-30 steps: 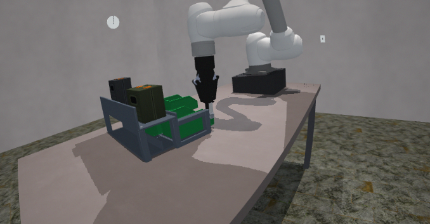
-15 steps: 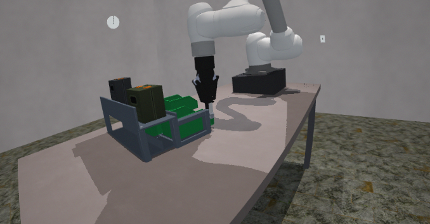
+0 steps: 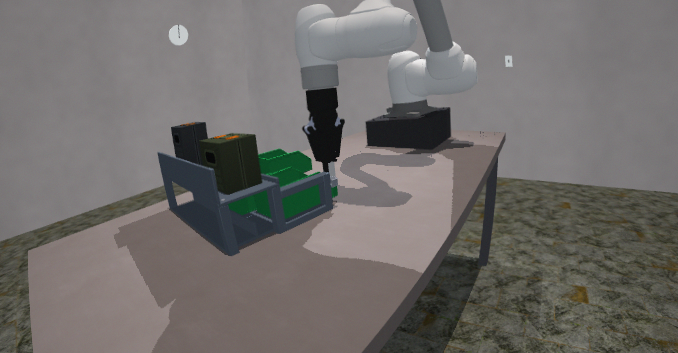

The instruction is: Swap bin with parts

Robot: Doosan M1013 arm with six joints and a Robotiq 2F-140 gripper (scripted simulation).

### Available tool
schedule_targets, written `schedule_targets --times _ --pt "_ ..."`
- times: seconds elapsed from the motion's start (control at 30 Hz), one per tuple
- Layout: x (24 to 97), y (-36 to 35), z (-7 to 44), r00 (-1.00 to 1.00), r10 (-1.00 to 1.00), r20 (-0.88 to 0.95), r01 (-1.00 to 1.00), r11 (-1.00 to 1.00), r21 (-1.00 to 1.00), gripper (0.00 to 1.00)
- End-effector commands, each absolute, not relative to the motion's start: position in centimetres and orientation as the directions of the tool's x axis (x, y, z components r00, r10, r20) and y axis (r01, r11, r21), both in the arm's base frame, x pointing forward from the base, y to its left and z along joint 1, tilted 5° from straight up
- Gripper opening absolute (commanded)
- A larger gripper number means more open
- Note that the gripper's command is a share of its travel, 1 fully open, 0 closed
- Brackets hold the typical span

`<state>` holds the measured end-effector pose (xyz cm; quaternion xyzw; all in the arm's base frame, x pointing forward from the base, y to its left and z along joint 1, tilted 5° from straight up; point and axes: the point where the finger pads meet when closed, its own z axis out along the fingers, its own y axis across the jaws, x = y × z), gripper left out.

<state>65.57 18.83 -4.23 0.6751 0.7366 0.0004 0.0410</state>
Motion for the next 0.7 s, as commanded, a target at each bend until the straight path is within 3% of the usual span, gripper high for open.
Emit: schedule_targets --times 0.0,0.67 --pt "65.6 18.6 -4.4 -0.084 0.995 -0.061 0.994 0.088 0.059 0.1" --pt "67.1 18.7 -4.4 -0.084 0.995 -0.061 0.994 0.088 0.059 0.1"
